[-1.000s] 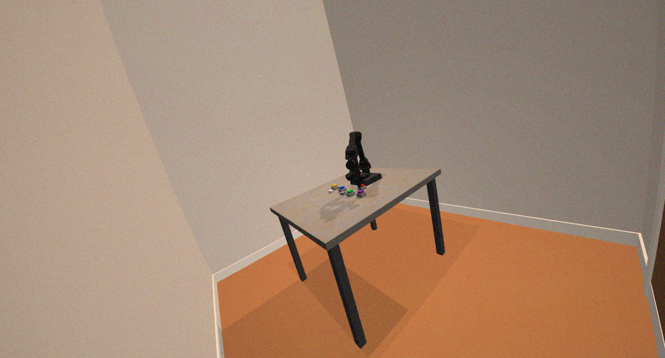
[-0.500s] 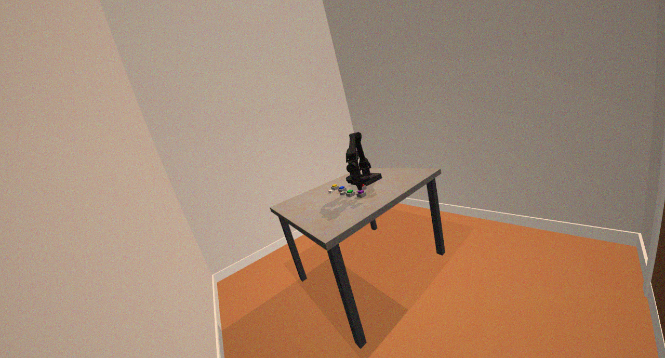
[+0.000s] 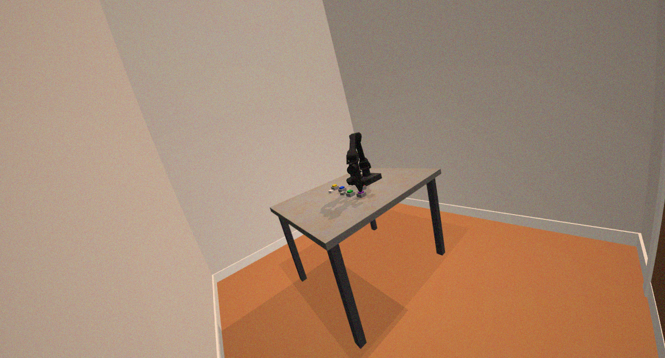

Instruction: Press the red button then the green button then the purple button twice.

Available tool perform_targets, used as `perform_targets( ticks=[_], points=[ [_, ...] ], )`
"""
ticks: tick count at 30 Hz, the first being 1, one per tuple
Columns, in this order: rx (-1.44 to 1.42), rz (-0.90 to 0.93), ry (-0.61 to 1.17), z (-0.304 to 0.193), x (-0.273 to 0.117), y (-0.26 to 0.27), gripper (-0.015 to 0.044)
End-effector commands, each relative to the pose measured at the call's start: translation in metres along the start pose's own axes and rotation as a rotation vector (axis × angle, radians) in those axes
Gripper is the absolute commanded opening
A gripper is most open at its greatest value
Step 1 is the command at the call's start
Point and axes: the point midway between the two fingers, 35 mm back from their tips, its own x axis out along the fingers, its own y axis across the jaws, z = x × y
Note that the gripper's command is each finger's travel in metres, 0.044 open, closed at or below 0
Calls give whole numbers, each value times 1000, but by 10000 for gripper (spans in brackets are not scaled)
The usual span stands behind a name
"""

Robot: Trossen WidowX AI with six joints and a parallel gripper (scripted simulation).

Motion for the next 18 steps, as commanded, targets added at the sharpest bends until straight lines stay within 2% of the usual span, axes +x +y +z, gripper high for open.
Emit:
perform_targets(
  ticks=[1,10,14,18],
  points=[
    [4,-3,4,-1,1,-1,20],
    [4,-3,4,-1,1,-1,20],
    [4,-3,3,-1,-29,0,20],
    [4,-3,3,-1,-32,-1,20]
  ],
)
